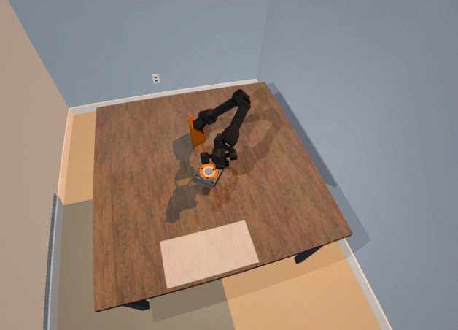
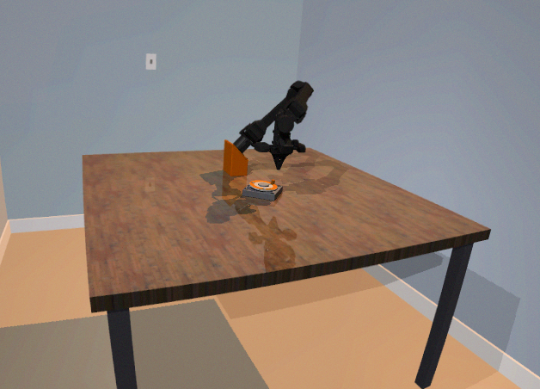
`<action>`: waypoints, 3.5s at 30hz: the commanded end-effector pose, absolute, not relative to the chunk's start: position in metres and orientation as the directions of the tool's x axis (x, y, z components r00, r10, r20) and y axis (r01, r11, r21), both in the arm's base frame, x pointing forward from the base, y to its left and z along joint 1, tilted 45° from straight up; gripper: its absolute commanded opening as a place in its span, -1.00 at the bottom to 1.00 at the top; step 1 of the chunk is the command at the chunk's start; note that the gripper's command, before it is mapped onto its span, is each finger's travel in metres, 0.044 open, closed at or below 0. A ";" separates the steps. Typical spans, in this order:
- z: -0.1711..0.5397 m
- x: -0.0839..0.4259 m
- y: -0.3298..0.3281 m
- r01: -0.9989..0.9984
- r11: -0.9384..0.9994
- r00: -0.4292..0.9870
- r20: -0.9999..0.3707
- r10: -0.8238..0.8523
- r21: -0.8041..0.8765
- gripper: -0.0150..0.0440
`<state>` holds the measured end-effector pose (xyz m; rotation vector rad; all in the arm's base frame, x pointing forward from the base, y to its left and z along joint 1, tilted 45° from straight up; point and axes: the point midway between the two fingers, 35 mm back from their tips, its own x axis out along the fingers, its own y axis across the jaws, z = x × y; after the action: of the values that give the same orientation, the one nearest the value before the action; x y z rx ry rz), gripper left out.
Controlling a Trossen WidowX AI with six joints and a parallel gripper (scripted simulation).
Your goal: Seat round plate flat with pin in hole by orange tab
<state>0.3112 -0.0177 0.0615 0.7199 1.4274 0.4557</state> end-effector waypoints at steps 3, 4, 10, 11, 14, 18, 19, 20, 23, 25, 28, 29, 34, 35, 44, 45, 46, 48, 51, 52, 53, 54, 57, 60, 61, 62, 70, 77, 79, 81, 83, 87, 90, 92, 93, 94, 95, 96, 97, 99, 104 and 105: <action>0.056 0.307 -0.013 0.066 0.713 0.099 -0.715 0.692 0.698 -0.49; 0.056 0.307 -0.013 0.066 0.713 0.099 -0.715 0.692 0.698 -0.49; 0.043 0.310 -0.001 0.066 0.713 0.099 -0.715 0.692 0.698 -0.49; 0.039 0.310 0.003 0.066 0.713 0.099 -0.715 0.692 0.698 -0.49; 0.027 0.311 0.015 0.066 0.712 0.099 -0.714 0.693 0.699 -0.49; 0.022 0.311 0.021 0.065 0.711 0.099 -0.713 0.694 0.700 -0.49; 0.022 0.311 0.021 0.065 0.711 0.099 -0.713 0.694 0.700 -0.49; 0.022 0.310 0.021 0.066 0.711 0.099 -0.713 0.694 0.700 -0.49; 0.022 0.309 0.022 0.066 0.711 0.099 -0.713 0.694 0.700 -0.49; 0.022 0.306 0.022 0.066 0.711 0.099 -0.713 0.694 0.700 -0.49; 0.022 0.303 0.023 0.066 0.711 0.099 -0.713 0.694 0.700 -0.49; 0.022 0.301 0.023 0.066 0.711 0.099 -0.713 0.694 0.700 -0.49; 0.021 0.295 0.024 0.066 0.711 0.098 -0.713 0.694 0.700 -0.49; 0.020 0.294 0.024 0.066 0.711 0.098 -0.713 0.694 0.700 -0.49; 0.018 0.285 0.023 0.067 0.711 0.098 -0.714 0.694 0.700 -0.49; 0.017 0.284 0.023 0.067 0.711 0.098 -0.714 0.694 0.700 -0.49; 0.017 0.283 0.023 0.067 0.711 0.098 -0.714 0.694 0.700 -0.49; 0.016 0.281 0.023 0.067 0.711 0.098 -0.714 0.694 0.700 -0.49; 0.015 0.279 0.022 0.067 0.711 0.098 -0.714 0.694 0.700 -0.49; 0.015 0.278 0.022 0.067 0.711 0.098 -0.714 0.694 0.700 -0.49; 0.015 0.277 0.021 0.067 0.711 0.098 -0.714 0.694 0.700 -0.49; 0.014 0.276 0.021 0.067 0.711 0.098 -0.714 0.694 0.700 -0.49; 0.013 0.274 0.020 0.067 0.711 0.097 -0.714 0.694 0.700 -0.49; 0.012 0.272 0.019 0.067 0.711 0.097 -0.714 0.693 0.700 -0.49; 0.012 0.271 0.019 0.067 0.711 0.097 -0.714 0.693 0.700 -0.49; 0.011 0.270 0.019 0.067 0.711 0.097 -0.714 0.693 0.700 -0.49; 0.007 0.263 0.015 0.068 0.711 0.097 -0.714 0.693 0.700 -0.49; 0.002 0.258 0.010 0.068 0.712 0.097 -0.714 0.693 0.699 -0.49; 0.001 0.257 0.009 0.068 0.712 0.097 -0.715 0.693 0.699 -0.49; -0.001 0.255 0.007 0.068 0.712 0.097 -0.715 0.693 0.699 -0.49; -0.002 0.254 0.006 0.068 0.712 0.097 -0.715 0.693 0.699 -0.49; -0.004 0.252 0.003 0.068 0.712 0.096 -0.715 0.693 0.699 -0.49; -0.006 0.251 0.000 0.068 0.712 0.096 -0.715 0.692 0.699 -0.49; -0.007 0.251 -0.002 0.068 0.712 0.096 -0.715 0.692 0.699 -0.49; -0.007 0.250 -0.002 0.068 0.712 0.096 -0.715 0.692 0.699 -0.49; -0.008 0.250 -0.003 0.068 0.712 0.096 -0.715 0.692 0.699 -0.49; -0.009 0.250 -0.004 0.068 0.712 0.096 -0.715 0.692 0.698 -0.49; -0.009 0.250 -0.005 0.068 0.712 0.096 -0.715 0.692 0.698 -0.49; -0.010 0.249 -0.006 0.068 0.712 0.096 -0.715 0.692 0.698 -0.49; -0.011 0.249 -0.008 0.068 0.713 0.096 -0.716 0.692 0.698 -0.49; -0.015 0.249 -0.012 0.068 0.713 0.096 -0.716 0.692 0.698 -0.49; -0.016 0.249 -0.013 0.068 0.713 0.096 -0.716 0.692 0.698 -0.49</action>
<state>0.2483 -0.0076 -0.0129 0.6853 1.4216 0.5217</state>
